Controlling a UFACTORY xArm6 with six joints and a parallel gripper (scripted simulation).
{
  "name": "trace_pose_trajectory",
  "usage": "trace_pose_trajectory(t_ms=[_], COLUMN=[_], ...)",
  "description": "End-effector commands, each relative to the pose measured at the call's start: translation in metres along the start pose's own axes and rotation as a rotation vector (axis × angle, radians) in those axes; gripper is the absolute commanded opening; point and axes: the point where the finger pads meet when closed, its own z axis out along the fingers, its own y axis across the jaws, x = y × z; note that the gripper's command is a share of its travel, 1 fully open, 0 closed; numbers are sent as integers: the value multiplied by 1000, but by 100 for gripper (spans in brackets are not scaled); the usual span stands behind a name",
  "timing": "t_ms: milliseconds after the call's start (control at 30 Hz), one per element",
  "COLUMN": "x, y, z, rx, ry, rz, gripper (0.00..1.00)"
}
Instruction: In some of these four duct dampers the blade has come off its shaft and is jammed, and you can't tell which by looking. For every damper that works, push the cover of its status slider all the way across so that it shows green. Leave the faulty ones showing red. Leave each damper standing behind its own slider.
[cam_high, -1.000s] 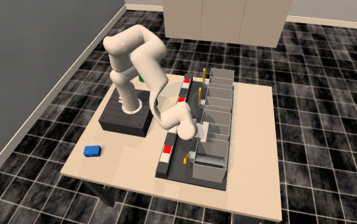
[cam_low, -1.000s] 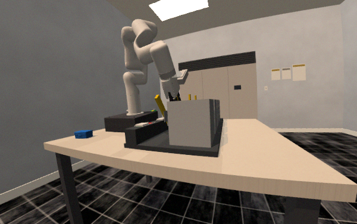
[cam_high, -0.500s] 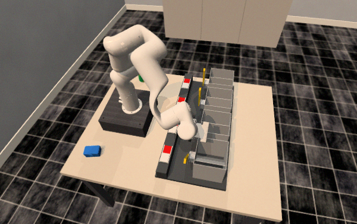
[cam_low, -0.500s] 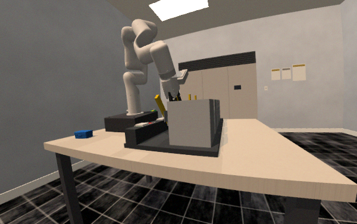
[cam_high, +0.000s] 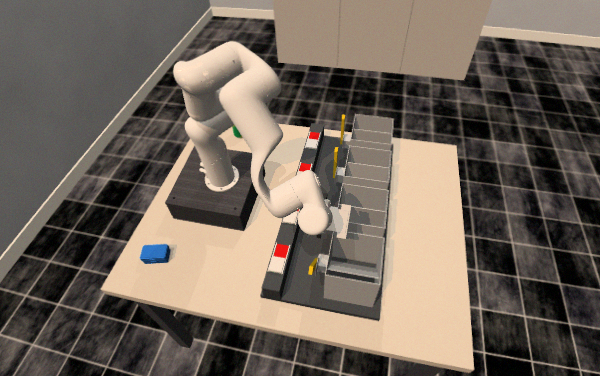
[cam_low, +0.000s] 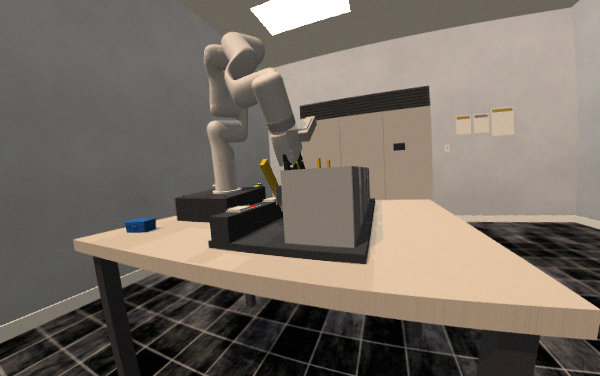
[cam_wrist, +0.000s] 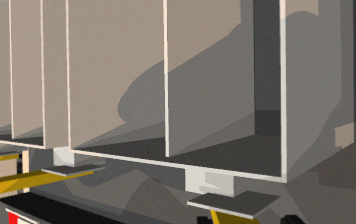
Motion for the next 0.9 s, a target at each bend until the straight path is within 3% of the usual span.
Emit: trace_pose_trajectory(t_ms=[0,300,667,867], x=[1,1,1,1], y=[0,0,0,0], z=[-4,-21,-63,-74], rx=[-2,-2,-2,-2], ry=[3,3,3,3], rz=[-2,-2,-2,-2], gripper=[39,39,39,39])
